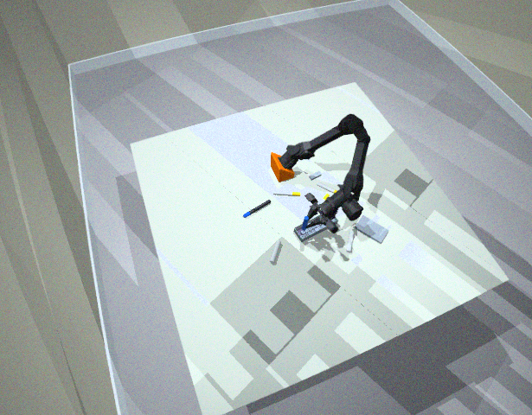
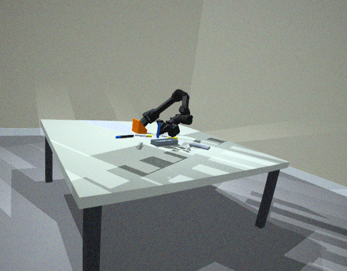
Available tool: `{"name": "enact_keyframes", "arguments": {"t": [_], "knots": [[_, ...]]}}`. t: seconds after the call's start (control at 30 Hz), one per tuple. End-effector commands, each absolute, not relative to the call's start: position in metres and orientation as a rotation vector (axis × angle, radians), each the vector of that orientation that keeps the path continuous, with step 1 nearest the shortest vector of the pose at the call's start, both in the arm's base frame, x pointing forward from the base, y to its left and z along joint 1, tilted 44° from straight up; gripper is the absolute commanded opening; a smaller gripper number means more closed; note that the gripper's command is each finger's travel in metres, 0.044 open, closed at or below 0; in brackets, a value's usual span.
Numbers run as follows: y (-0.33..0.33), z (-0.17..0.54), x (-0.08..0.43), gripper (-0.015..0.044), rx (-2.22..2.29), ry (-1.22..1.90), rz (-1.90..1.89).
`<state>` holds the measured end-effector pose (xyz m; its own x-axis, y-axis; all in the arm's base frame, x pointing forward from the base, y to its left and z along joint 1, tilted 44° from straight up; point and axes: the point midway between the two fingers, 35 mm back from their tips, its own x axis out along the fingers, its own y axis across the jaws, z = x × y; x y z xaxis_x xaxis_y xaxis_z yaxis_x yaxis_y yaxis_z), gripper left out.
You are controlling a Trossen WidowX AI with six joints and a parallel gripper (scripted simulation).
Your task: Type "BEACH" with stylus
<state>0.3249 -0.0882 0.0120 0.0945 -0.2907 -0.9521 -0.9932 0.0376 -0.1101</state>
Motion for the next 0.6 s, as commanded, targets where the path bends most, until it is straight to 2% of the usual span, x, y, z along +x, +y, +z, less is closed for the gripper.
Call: {"name": "enact_keyframes", "arguments": {"t": [0.0,0.57], "knots": [[-0.0878,0.0104,0.3250,0.0081,-1.421,1.369,0.931],[-0.0866,0.0091,0.3253,0.0081,-1.421,1.369,0.931]]}}
